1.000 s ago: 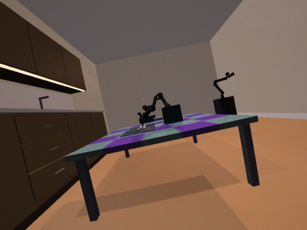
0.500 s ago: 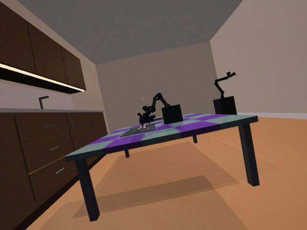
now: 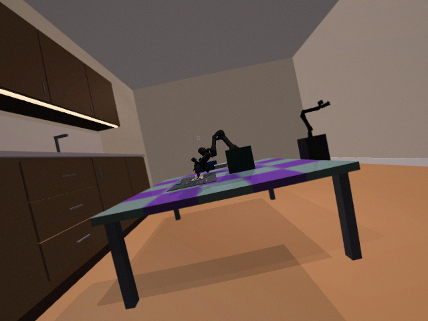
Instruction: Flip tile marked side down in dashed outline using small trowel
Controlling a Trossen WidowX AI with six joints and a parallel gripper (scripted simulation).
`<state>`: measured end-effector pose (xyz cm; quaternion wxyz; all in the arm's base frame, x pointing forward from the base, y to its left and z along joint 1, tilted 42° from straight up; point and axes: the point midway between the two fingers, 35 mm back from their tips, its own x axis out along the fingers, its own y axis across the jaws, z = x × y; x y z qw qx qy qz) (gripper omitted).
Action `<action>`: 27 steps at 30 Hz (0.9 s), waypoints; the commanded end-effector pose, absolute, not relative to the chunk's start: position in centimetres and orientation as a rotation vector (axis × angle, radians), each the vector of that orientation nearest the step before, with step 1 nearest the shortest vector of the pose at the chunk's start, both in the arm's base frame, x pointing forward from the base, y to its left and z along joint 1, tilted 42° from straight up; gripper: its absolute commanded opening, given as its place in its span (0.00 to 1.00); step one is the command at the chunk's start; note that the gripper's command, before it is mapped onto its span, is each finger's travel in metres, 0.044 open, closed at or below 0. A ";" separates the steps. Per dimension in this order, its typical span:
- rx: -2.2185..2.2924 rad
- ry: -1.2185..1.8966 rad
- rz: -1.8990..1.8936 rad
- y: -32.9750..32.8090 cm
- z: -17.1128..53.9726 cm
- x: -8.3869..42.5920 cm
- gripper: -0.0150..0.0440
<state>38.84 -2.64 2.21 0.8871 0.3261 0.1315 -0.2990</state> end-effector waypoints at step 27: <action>0.775 0.332 -0.594 -0.3 1.8 38.6 0.25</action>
